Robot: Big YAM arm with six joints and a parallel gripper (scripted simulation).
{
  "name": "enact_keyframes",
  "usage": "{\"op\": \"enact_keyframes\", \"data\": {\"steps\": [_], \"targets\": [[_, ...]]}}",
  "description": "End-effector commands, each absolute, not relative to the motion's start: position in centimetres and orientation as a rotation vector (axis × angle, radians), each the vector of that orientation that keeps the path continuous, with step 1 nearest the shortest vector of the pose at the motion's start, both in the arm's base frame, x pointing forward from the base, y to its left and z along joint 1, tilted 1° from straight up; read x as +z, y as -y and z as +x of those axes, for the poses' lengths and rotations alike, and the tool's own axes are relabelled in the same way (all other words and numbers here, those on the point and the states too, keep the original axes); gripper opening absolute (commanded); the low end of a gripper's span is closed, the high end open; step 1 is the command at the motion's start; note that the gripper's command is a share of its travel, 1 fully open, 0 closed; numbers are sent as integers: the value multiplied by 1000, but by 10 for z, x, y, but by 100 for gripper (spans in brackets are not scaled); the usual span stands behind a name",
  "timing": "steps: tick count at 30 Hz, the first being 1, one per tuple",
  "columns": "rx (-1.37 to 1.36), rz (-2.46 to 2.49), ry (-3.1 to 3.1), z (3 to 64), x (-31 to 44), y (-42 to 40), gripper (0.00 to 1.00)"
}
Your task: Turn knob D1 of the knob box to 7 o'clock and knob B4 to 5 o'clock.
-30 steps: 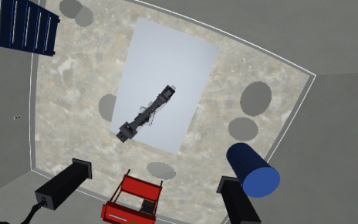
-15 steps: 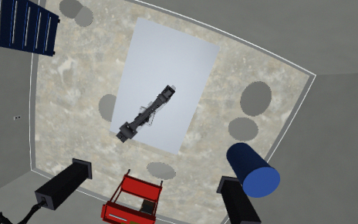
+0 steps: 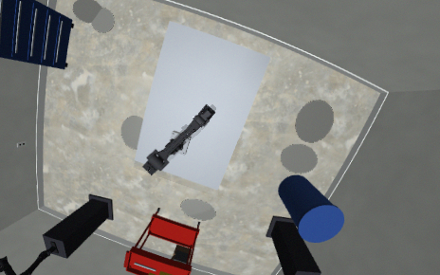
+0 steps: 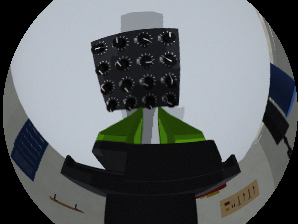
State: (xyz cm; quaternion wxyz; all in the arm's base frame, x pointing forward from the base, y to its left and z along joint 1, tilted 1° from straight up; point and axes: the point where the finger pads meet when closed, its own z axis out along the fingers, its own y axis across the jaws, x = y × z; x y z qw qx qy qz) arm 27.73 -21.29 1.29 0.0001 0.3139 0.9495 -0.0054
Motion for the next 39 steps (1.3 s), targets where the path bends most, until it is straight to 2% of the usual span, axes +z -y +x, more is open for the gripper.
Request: {"op": "enact_keyframes", "data": {"steps": [1, 39], "targets": [[-48, 992, -2926, 292, 28, 226, 20], [-51, 990, -2922, 296, 30, 230, 20]]}}
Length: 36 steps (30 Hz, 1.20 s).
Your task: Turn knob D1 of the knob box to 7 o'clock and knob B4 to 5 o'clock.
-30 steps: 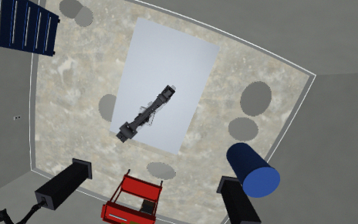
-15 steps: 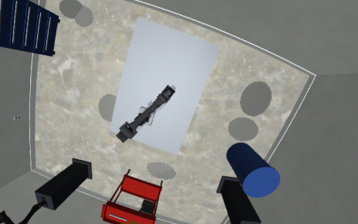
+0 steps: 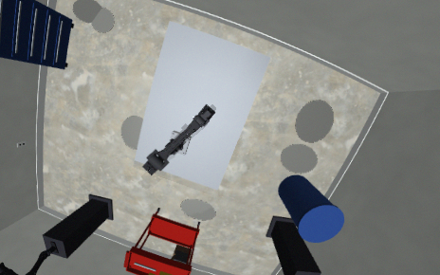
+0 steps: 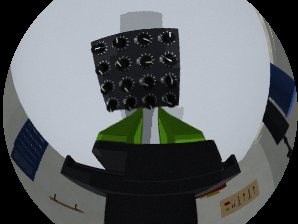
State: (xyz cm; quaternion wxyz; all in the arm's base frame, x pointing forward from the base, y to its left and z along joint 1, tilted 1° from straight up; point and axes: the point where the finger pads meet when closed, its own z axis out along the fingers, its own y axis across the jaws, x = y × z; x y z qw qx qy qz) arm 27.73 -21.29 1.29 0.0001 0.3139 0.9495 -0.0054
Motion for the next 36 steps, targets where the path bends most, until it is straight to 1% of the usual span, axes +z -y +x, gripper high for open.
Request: {"op": "enact_keyframes", "data": {"steps": [1, 29, 36], "targets": [[-51, 990, -2922, 296, 30, 230, 20], [-50, 990, -2922, 296, 29, 230, 20], [-37, 999, -2948, 287, 15, 224, 20]]}}
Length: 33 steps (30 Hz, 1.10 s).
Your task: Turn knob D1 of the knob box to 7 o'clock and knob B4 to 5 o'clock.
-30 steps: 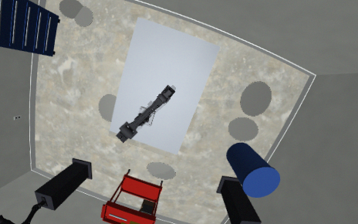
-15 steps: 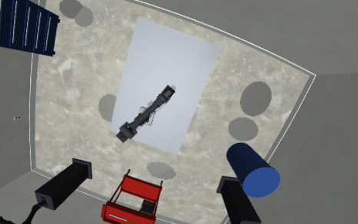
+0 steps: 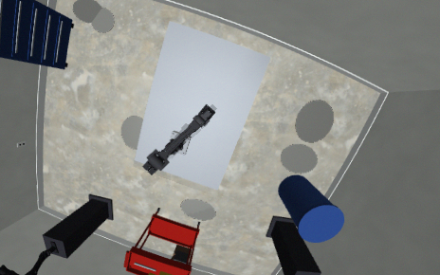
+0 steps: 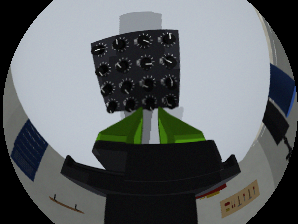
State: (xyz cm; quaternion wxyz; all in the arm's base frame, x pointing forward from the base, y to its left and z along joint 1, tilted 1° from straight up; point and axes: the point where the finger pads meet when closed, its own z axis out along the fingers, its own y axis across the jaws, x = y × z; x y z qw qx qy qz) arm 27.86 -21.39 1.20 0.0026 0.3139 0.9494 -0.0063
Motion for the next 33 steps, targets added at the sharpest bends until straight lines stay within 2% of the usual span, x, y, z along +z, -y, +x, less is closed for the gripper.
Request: {"op": "enact_keyframes", "data": {"steps": [1, 33], "targets": [[-35, 1000, -2952, 285, 12, 222, 20], [-37, 999, -2948, 285, 6, 223, 20]]}}
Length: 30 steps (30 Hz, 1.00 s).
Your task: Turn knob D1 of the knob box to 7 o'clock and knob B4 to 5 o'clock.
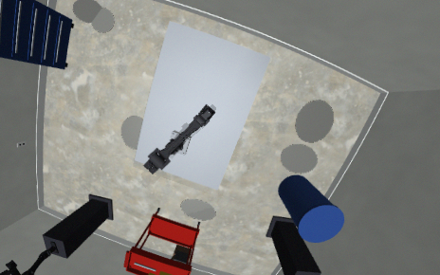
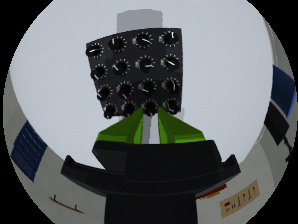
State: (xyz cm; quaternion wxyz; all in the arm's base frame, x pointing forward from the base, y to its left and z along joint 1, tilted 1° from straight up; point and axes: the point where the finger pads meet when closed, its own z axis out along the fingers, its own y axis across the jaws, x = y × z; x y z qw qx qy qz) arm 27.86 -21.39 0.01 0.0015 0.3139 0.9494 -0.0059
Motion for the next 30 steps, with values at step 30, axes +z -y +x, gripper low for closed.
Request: {"op": "enact_keyframes", "data": {"steps": [30], "targets": [[-34, 999, -2948, 285, 6, 222, 9]]}}
